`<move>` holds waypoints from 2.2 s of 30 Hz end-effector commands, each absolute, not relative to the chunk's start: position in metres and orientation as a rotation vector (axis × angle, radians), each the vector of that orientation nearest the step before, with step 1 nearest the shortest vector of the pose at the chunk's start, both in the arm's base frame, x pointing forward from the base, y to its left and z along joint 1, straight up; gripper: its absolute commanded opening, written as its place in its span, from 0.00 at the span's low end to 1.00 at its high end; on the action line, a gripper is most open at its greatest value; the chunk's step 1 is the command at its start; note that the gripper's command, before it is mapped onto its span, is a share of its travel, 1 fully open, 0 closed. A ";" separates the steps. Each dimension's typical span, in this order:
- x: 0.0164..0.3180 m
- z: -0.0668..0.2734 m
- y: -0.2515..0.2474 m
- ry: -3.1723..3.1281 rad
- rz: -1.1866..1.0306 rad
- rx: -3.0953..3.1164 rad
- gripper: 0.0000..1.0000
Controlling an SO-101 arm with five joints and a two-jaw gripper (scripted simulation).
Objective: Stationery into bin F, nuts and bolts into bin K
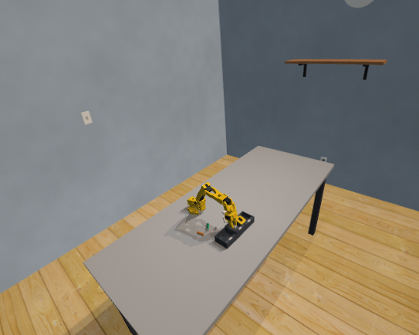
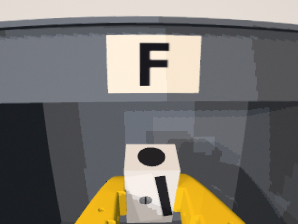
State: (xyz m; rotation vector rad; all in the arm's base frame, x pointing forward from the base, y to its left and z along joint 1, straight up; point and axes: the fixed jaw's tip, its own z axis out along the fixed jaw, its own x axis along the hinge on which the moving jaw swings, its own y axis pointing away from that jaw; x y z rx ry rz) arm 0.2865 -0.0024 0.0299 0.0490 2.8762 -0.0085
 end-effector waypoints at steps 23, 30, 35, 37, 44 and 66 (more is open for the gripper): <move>0.294 0.035 -0.001 2.808 -0.005 0.050 0.00; 0.294 0.035 -0.001 2.808 -0.005 0.050 0.01; 0.294 0.035 -0.001 2.808 -0.005 0.050 0.03; 0.294 0.035 -0.001 2.808 -0.005 0.050 0.05; 0.294 0.035 -0.001 2.808 -0.005 0.050 0.10; 0.293 0.040 -0.001 2.808 -0.005 0.050 0.17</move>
